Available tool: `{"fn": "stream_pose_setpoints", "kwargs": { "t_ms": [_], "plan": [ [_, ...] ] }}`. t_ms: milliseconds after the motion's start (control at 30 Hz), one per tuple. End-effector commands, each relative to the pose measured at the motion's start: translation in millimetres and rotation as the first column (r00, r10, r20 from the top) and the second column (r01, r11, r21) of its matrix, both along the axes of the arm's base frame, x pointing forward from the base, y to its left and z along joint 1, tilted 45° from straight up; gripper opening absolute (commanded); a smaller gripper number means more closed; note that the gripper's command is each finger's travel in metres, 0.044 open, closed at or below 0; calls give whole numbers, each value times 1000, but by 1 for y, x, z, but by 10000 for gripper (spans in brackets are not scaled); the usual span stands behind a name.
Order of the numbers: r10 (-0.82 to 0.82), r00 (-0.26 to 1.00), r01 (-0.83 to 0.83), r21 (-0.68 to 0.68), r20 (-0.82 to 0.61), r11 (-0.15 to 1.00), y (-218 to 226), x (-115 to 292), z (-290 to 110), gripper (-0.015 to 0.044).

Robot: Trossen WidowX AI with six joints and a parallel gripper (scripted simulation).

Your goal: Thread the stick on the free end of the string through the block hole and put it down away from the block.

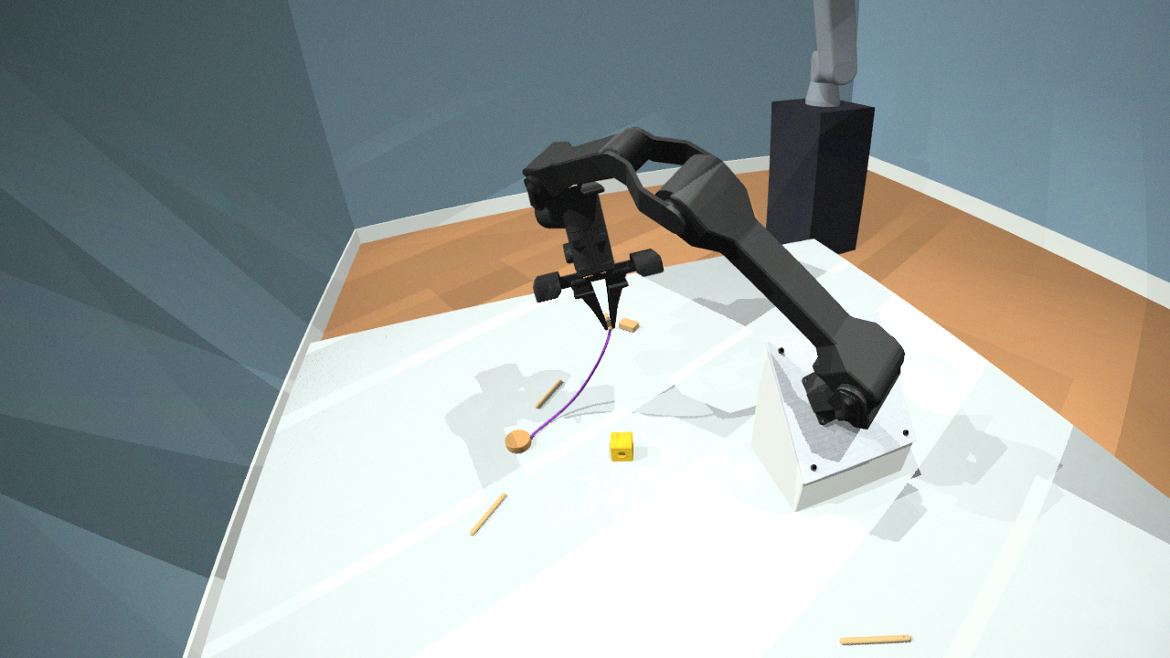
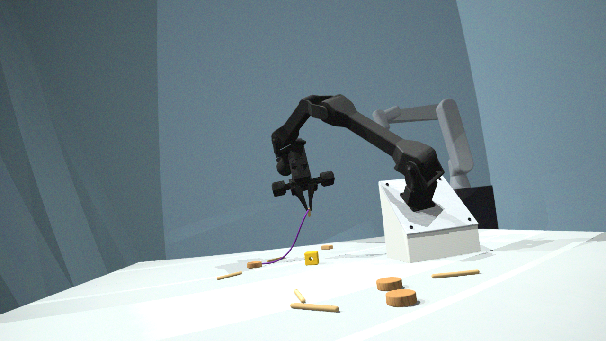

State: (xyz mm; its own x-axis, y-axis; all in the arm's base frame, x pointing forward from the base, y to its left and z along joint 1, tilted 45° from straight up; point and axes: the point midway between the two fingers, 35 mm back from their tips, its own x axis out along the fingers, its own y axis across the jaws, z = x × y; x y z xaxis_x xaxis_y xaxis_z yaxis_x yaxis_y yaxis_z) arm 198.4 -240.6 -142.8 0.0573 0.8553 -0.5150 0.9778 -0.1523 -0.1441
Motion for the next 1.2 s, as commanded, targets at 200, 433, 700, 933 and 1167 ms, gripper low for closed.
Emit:
{"fn": "stream_pose_setpoints", "kwargs": {
  "t_ms": [200,433,700,933,1167],
  "plan": [
    [161,945,-154,-46,286,987,-2,1,0,0],
    [277,838,-258,-107,471,960,-3,1,-1,0],
    [394,656,-352,-201,644,914,-3,1,-1,0],
    [475,455,-407,-299,753,863,-4,1,-1,0],
    [534,228,-435,-405,815,804,-4,1,-2,0]
  ]
}}
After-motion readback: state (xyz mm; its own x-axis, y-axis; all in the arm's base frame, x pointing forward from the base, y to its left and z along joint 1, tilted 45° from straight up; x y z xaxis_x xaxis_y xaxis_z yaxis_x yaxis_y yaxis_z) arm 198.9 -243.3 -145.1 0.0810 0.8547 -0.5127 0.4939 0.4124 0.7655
